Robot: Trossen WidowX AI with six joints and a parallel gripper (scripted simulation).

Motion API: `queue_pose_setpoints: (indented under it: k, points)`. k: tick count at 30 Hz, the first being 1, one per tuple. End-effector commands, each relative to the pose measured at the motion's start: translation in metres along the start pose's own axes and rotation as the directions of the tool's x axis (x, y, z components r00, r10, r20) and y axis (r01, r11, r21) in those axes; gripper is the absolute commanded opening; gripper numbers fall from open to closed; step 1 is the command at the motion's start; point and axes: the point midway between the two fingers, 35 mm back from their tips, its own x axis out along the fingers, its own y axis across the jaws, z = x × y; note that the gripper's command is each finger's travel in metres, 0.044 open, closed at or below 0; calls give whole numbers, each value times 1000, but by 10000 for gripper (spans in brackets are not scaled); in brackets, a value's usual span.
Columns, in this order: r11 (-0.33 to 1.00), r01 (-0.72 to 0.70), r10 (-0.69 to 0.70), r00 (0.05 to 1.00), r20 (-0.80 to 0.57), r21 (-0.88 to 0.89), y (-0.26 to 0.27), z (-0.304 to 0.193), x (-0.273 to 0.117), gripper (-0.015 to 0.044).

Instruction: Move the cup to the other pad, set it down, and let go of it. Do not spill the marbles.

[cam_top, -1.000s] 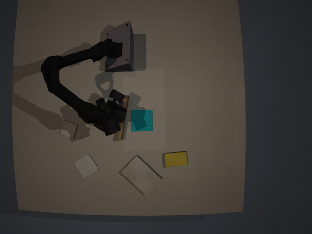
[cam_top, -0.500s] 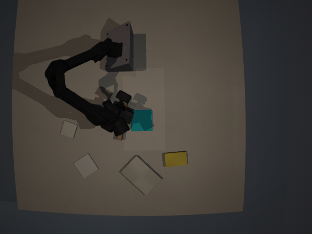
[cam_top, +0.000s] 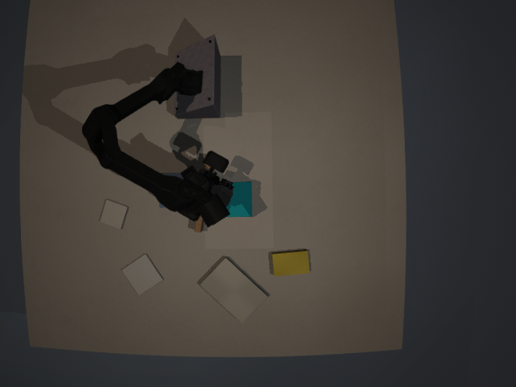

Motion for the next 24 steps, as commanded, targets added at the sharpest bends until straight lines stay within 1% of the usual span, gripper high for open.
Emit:
queue_pose_setpoints:
  k: [1, 24]
  points:
    - [1000, -1, 1, 1000, 5, 5, 3, 9, -1, 0]
    - [1000, -2, 2, 1000, 7, 6, 20, 56, -3, 0]
